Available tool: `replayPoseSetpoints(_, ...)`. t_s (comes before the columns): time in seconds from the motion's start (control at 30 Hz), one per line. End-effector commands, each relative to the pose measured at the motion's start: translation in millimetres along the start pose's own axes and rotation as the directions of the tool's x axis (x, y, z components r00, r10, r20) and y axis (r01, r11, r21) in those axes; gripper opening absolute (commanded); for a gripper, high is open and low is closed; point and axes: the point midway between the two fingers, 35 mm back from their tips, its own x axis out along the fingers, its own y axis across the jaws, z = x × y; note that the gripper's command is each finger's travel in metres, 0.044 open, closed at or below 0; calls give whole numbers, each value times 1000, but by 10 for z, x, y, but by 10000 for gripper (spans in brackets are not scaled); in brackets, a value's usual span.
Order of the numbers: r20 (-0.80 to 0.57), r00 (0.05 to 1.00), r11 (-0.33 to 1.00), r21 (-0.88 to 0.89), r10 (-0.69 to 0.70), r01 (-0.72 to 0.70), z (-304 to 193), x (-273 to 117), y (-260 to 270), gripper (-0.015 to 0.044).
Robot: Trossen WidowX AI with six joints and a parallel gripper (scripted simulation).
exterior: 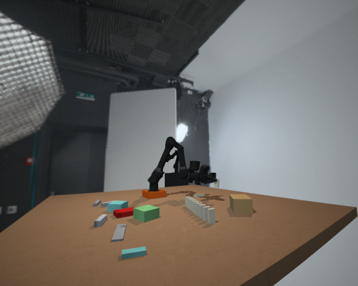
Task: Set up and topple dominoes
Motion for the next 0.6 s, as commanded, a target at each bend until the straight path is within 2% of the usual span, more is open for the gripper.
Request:
replayPoseSetpoints(0.0, -5, 1000, 1000, 6, -6, 6, -124, 31, 0, 30)
replayPoseSetpoints(0.57, -19, 1000, 1000, 21, -14, 15, -637, 86, -33, 30)
